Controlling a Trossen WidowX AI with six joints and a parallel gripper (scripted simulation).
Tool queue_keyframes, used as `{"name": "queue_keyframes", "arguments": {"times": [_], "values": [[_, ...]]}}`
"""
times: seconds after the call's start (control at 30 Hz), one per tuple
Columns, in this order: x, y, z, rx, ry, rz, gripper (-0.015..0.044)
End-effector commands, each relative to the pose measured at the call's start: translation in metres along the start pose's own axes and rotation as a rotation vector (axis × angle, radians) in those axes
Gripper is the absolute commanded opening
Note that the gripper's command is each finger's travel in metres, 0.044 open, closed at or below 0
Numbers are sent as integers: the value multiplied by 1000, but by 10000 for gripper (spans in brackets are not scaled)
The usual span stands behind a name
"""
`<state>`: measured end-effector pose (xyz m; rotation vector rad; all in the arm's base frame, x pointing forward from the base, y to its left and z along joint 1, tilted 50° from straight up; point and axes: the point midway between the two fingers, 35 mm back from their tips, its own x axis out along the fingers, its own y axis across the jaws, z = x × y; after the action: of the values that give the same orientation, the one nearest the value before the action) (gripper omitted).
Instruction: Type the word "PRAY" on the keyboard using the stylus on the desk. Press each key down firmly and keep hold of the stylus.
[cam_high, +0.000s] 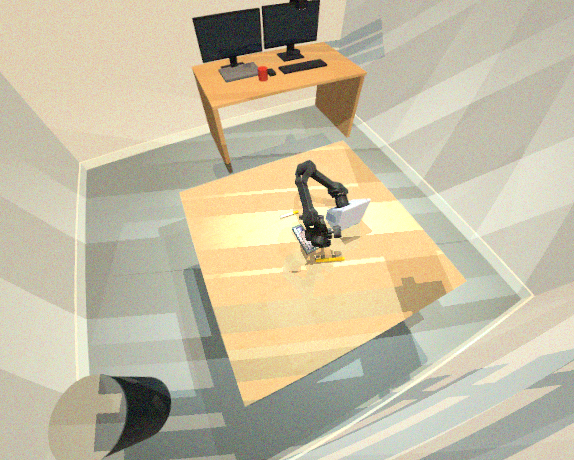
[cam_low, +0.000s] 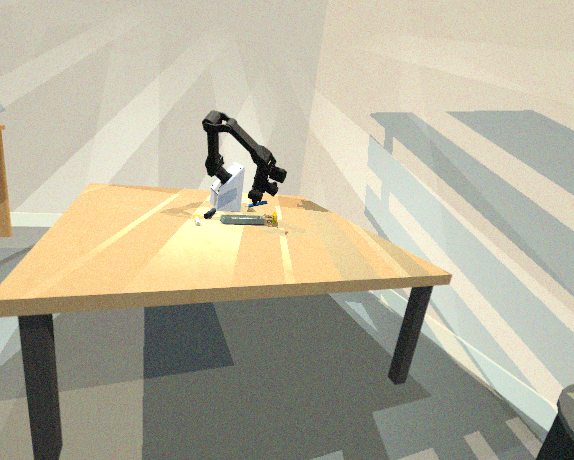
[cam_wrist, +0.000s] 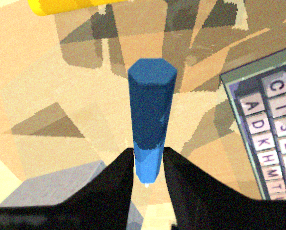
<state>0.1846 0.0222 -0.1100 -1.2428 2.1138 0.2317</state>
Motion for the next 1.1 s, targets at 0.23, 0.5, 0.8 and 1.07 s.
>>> {"name": "queue_keyframes", "arguments": {"times": [0.23,0.5,0.8,1.07], "values": [[-10,-14,-6,45,-201,84,0],[-17,-24,-12,80,-346,116,0],[-25,-38,-19,121,-510,123,0],[-31,-51,-28,159,-653,103,0]]}}
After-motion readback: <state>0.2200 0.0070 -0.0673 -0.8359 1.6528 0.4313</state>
